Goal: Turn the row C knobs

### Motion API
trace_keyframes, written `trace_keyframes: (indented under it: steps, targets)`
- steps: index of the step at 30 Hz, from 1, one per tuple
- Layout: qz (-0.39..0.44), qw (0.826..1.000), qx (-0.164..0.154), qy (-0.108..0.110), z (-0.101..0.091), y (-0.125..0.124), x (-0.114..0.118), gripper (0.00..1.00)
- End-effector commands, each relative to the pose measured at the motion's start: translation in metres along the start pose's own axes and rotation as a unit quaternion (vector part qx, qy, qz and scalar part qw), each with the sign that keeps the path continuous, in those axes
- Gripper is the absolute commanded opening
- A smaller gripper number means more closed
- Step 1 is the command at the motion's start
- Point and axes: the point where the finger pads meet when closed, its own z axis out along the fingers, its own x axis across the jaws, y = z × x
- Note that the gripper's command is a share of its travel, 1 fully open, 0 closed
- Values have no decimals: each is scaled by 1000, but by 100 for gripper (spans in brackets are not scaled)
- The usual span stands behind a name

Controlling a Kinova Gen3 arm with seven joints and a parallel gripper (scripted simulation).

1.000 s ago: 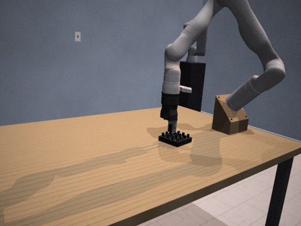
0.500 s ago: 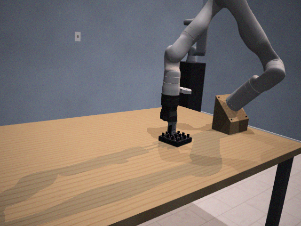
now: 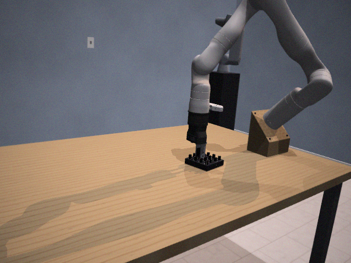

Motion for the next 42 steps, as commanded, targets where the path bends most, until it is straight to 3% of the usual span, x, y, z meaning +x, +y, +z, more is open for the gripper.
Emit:
trace_keyframes:
  steps: [1, 34, 35, 42]
  targets:
    - [0, 1000, -1, 0, 0, 0, 0, 46]
    - [0, 1000, -1, 0, 0, 0, 0, 46]
    - [0, 1000, -1, 0, 0, 0, 0, 30]
    - [0, 1000, -1, 0, 0, 0, 0, 30]
